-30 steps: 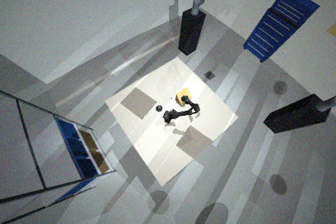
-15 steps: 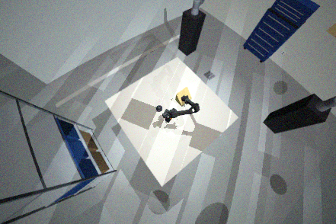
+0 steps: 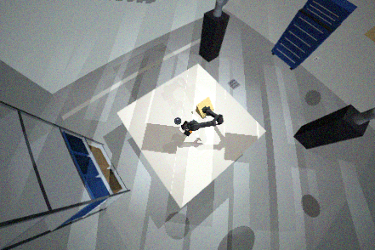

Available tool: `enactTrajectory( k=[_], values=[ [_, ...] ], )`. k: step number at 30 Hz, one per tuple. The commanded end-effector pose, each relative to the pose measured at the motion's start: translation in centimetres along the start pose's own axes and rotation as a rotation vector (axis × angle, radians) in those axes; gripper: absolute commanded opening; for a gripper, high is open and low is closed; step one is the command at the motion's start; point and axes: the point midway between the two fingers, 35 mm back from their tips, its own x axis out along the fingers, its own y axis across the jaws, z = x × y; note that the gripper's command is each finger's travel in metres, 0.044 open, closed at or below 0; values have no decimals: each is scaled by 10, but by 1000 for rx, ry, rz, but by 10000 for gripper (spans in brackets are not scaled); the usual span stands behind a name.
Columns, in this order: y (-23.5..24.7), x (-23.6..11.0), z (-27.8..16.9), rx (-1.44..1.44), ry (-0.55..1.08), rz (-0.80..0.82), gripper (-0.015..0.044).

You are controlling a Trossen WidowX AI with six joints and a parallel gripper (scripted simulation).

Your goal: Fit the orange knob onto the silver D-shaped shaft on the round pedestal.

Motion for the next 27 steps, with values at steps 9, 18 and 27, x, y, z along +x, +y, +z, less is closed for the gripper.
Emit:
enactTrajectory(
  k=[9,18,27],
  values=[
    [0,19,1,7,2,-1,440],
    [0,33,1,7,2,-1,440],
    [0,48,1,6,3,0,440]
  ],
)
